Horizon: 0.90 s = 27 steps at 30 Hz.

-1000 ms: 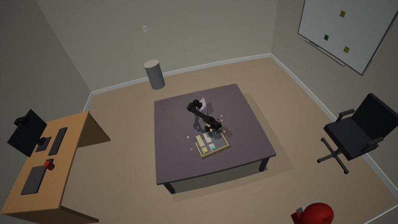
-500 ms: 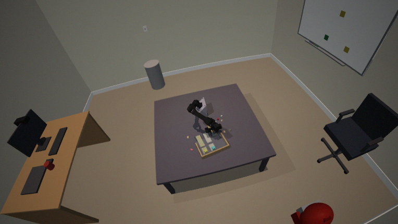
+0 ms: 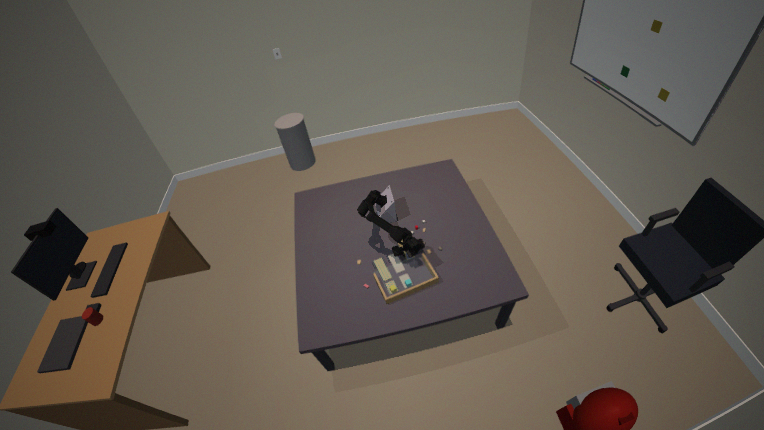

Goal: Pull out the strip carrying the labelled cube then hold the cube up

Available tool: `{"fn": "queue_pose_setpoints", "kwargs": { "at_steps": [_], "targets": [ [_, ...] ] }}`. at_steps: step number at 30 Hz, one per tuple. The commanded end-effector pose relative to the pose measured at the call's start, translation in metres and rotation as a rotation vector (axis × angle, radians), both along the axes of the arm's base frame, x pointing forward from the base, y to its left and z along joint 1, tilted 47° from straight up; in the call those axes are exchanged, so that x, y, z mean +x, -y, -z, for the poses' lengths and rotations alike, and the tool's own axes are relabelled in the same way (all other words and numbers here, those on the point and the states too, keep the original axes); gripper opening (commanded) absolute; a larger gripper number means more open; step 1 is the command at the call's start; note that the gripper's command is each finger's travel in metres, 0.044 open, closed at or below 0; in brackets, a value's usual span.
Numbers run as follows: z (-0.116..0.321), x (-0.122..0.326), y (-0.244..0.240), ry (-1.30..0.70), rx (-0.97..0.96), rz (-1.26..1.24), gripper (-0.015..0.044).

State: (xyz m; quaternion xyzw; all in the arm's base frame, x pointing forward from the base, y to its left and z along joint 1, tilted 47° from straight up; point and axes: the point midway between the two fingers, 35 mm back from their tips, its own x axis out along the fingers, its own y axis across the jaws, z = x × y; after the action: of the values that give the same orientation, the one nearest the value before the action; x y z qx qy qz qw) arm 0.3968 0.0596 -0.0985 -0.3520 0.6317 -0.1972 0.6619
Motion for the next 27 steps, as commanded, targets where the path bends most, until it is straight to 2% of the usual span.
{"fn": "queue_pose_setpoints", "kwargs": {
  "at_steps": [1,3,7,14,18,27],
  "targets": [
    [0.004,0.000,0.005,-0.004,-0.008,-0.004,0.0250],
    [0.005,0.000,0.005,-0.004,-0.008,-0.004,0.0250],
    [0.003,0.000,0.003,-0.001,-0.001,0.001,0.0145],
    [0.003,0.000,0.003,-0.001,-0.001,0.001,0.0098],
    [0.001,-0.002,0.002,-0.002,-0.001,0.001,0.0000],
    [-0.019,-0.037,-0.007,-0.005,-0.003,-0.002,0.0000]
  ]
}}
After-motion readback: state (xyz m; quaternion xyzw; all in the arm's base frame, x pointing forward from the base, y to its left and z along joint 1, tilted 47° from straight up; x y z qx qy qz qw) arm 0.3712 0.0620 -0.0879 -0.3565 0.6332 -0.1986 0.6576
